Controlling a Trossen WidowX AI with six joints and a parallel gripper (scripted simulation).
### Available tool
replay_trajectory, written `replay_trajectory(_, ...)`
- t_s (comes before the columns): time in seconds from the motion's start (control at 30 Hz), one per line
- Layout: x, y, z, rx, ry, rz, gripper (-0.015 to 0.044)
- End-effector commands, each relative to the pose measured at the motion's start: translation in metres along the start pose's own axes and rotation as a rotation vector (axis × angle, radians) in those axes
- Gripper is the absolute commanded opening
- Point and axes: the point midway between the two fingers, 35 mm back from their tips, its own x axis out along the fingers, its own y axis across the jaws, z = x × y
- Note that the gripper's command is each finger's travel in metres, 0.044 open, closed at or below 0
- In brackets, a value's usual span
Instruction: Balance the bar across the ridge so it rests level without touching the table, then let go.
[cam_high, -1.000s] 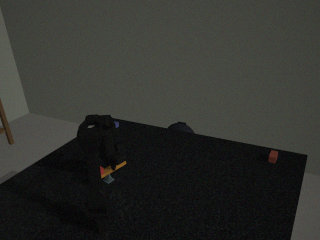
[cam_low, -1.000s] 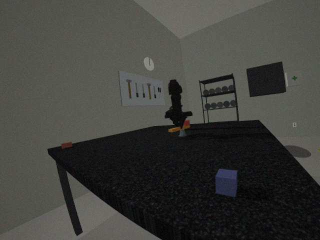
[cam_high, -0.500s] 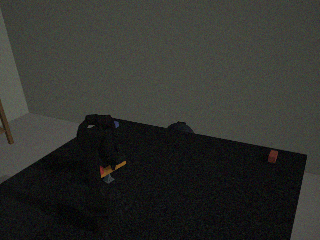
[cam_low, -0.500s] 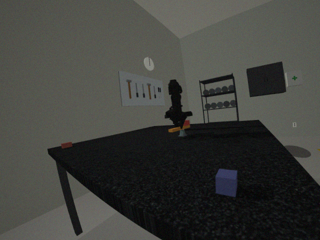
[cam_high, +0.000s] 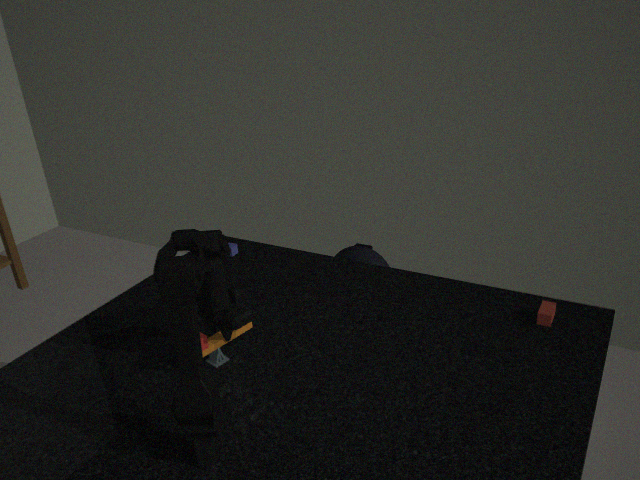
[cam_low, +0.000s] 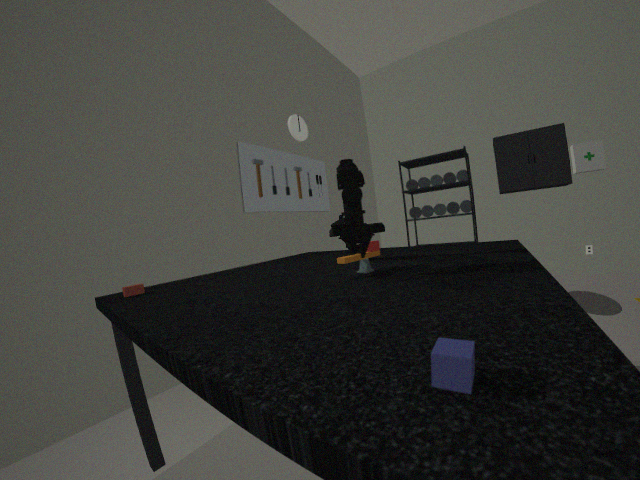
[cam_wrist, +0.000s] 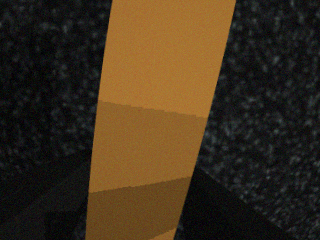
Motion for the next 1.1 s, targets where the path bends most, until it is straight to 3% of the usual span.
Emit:
replay_trajectory(0.0,0.0002,0.0,-0.0001,0.0,0.001,0.0,0.017)
replay_trajectory(1.03,0.0002,0.0,-0.0001,0.0,0.001,0.0,0.0185)
replay_trajectory(1.07,0.0002,0.0,-0.0001,0.0,0.001,0.0,0.0211)
